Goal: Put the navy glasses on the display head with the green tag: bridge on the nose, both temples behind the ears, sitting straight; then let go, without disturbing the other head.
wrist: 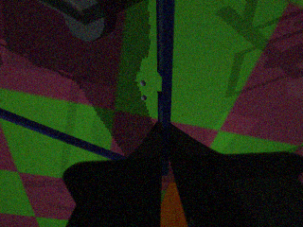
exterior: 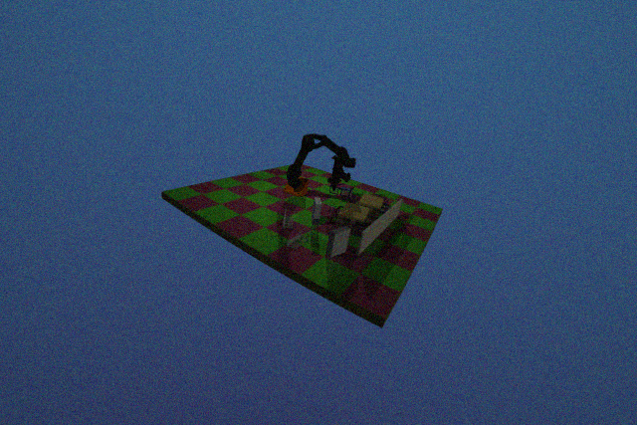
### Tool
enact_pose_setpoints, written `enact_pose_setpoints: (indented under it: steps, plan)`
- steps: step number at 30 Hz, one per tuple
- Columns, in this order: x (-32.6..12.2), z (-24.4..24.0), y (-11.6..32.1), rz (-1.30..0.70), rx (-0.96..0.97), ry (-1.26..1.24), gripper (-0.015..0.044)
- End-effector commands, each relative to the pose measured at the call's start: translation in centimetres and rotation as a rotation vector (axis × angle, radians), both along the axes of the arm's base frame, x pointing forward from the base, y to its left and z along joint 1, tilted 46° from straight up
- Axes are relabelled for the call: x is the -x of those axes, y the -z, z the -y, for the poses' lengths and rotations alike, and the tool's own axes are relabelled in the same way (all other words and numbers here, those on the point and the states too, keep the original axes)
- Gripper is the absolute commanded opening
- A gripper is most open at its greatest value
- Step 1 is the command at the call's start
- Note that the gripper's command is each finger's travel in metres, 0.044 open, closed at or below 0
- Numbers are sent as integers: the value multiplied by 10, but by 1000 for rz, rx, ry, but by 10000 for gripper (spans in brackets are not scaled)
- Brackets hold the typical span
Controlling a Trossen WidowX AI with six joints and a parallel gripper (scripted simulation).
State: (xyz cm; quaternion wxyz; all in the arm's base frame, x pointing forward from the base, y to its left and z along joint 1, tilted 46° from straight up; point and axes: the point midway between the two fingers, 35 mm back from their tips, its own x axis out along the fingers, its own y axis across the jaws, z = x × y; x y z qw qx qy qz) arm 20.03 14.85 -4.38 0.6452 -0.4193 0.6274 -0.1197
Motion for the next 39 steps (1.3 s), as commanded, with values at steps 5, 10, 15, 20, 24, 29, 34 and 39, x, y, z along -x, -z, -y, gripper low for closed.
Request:
enact_pose_setpoints:
  steps: [5, 10, 15, 20, 24, 29, 34, 39]
  plan:
    - [-5, -4, 0, 0, -4, -2, 0]
    - [-4, -12, -7, -1, -5, -2, 0]
    - [-2, -31, -25, -2, -6, -2, 0]
    - [2, -46, -41, -2, -6, -2, 0]
    - [2, -47, -42, -2, -6, -2, 0]
    - [-7, -54, -39, -1, -7, -2, 0]
    - [-22, -64, -35, 0, -8, -2, 0]
    - [-36, -74, -30, 1, -9, -2, 0]
